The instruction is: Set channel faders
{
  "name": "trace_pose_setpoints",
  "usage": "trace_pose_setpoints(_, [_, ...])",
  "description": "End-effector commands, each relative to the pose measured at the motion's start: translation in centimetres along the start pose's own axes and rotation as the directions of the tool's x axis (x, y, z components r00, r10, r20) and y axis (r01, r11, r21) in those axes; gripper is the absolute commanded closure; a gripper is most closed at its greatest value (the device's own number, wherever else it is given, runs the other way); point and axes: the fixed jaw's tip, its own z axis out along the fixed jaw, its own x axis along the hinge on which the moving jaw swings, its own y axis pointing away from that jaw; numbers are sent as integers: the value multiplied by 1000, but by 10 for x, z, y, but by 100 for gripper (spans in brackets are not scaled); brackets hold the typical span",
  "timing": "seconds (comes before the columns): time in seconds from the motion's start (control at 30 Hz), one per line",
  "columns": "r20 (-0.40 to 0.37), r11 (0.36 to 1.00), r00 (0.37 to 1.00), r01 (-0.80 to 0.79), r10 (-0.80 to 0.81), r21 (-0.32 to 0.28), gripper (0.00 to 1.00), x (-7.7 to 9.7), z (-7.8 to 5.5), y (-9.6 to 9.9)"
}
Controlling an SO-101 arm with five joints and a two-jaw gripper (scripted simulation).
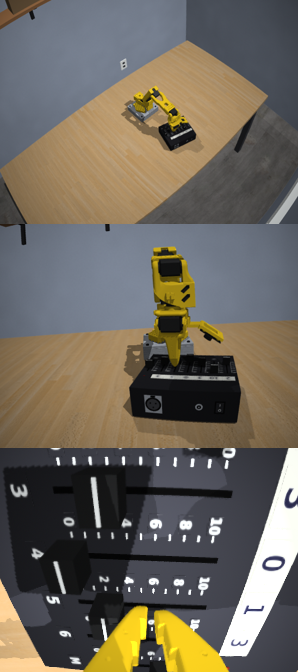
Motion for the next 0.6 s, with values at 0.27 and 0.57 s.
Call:
trace_pose_setpoints(0.27, [2,1000,1000,5,-5,-5,100,-3,-1,5])
trace_pose_setpoints(0.57, [2,1000,1000,5,-5,-5,100,-4,-1,6])
